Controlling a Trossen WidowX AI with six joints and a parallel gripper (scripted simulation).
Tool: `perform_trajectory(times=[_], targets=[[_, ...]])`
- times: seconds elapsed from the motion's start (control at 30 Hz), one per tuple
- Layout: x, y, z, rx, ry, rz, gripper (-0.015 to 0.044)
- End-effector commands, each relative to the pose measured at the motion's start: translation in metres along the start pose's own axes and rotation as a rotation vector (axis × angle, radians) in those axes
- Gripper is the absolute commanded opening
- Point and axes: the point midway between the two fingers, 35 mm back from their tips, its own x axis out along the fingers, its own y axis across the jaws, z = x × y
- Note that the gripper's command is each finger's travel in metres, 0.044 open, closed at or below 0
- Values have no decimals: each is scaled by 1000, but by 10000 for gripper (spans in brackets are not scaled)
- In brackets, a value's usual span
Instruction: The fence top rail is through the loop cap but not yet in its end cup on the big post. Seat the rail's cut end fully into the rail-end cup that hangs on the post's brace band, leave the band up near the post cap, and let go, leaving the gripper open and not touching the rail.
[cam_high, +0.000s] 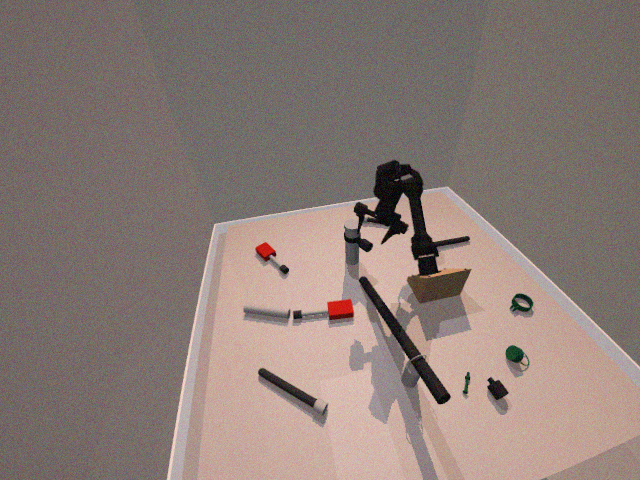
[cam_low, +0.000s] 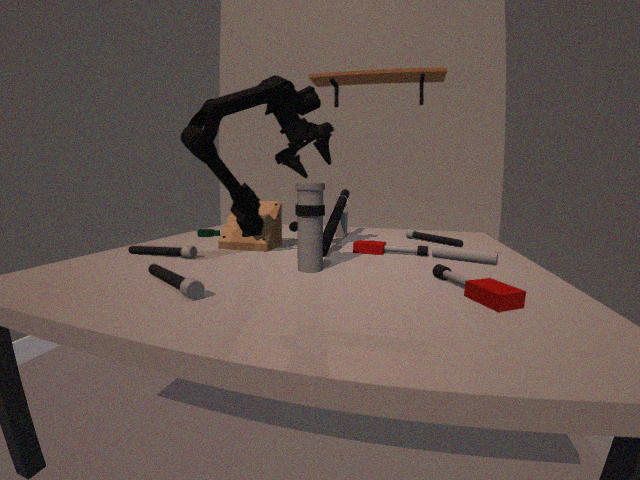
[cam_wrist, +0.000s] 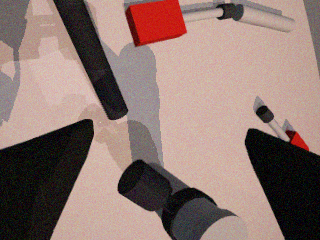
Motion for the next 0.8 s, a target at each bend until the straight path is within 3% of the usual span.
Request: perform_trajectory(times=[0.0, 0.13, 0.63, 0.77], targets=[[-5, 5, -69, -672, -35, 20, 440], [-6, 8, -81, -818, -41, 16, 440], [-6, 8, -81, -818, -41, 16, 440], [7, 13, -87, -817, -43, 17, 440]])
